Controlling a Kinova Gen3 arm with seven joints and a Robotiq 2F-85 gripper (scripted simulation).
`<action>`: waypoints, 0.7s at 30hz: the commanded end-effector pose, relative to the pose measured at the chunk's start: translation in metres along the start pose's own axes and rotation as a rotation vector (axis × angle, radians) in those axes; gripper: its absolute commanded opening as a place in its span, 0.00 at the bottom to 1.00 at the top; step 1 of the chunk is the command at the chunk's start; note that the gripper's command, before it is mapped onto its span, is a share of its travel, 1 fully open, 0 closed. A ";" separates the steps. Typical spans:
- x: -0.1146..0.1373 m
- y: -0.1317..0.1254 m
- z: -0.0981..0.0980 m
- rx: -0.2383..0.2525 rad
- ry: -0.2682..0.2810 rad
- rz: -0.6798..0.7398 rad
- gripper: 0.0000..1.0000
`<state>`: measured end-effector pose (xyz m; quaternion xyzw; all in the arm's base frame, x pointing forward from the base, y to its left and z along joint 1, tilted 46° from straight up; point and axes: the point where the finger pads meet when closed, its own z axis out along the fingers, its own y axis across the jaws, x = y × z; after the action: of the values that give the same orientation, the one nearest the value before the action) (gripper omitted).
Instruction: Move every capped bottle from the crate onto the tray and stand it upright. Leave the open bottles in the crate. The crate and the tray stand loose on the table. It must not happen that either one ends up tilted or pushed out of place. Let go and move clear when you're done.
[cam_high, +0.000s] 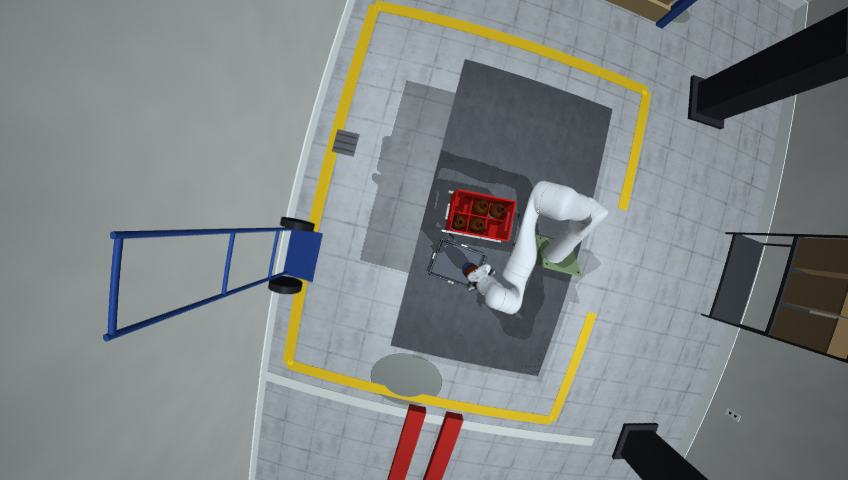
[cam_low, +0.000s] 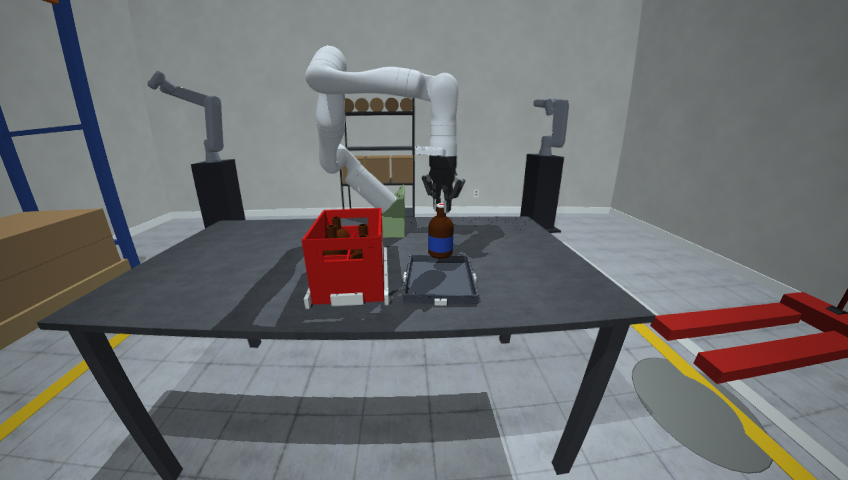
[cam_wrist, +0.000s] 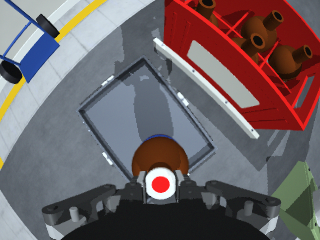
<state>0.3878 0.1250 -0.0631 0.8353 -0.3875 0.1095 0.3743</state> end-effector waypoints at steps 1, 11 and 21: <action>0.000 0.001 0.006 -0.004 -0.001 -0.001 0.00; 0.000 0.001 0.017 -0.002 0.000 -0.001 0.00; 0.000 0.002 0.031 -0.005 -0.001 -0.001 0.00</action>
<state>0.3840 0.1045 -0.0823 0.8349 -0.3876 0.1088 0.3753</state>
